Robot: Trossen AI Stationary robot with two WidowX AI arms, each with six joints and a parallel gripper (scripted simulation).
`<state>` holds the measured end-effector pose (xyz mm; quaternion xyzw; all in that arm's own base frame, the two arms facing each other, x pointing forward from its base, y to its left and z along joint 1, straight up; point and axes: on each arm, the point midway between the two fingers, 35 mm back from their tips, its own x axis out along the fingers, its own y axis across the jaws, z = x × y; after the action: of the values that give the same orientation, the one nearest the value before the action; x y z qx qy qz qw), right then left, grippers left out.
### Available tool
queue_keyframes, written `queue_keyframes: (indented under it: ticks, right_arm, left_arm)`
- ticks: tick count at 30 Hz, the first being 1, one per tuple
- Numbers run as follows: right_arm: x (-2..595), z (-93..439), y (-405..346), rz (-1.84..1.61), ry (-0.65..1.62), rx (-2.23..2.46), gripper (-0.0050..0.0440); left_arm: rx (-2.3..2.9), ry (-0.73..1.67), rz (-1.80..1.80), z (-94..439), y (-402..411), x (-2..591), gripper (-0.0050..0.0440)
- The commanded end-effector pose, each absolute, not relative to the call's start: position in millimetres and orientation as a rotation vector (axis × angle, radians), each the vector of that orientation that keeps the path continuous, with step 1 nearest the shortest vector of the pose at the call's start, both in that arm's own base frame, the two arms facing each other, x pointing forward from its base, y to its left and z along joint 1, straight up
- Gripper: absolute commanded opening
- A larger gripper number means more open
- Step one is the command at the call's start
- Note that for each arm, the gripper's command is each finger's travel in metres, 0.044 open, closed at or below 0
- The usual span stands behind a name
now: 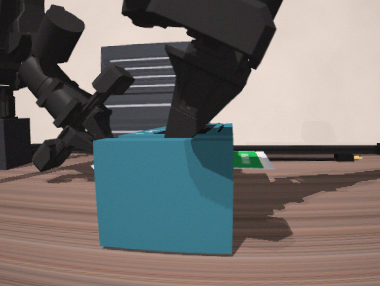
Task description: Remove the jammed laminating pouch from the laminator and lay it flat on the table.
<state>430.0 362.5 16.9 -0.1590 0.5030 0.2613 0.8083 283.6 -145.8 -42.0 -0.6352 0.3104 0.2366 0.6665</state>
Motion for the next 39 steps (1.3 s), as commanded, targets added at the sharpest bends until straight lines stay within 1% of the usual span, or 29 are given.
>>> queue_keyframes:
  ticks: [1, 10, 11, 13, 27, 28, 30, 39]
  right_arm:
    - [434.3, 18.6, 364.1, 0.558, 1.061, -0.337, -0.005]
    - [434.3, 18.6, 364.1, 0.558, 1.061, -0.337, -0.005]
    - [434.0, 25.2, 364.7, 0.561, 1.053, -0.333, -0.005]
    - [434.3, 18.6, 364.1, 0.558, 1.061, -0.337, -0.005]
    - [434.3, 18.6, 364.1, 0.558, 1.061, -0.337, -0.005]
    - [434.0, 25.2, 364.7, 0.561, 1.053, -0.333, -0.005]
    - [434.3, 18.6, 364.1, 0.558, 1.061, -0.337, -0.005]
    - [434.3, 18.6, 364.1, 0.558, 1.061, -0.337, -0.005]
  left_arm:
    - [-1.449, 0.691, 0.518, -36.6, -148.3, 287.4, -0.005]
    - [-1.449, 0.691, 0.518, -36.6, -148.3, 287.4, -0.005]
    - [-1.448, 0.689, 0.517, -30.5, -147.5, 280.3, -0.005]
    - [-1.45, 0.684, 0.514, -23.0, -146.6, 272.7, -0.005]
    - [-1.45, 0.684, 0.514, -23.0, -146.6, 272.7, -0.005]
    - [-1.448, 0.685, 0.515, -18.3, -146.1, 268.7, -0.005]
    - [-1.45, 0.685, 0.515, -9.1, -145.0, 258.5, -0.005]
    - [-1.45, 0.685, 0.515, -9.1, -145.0, 258.5, -0.005]
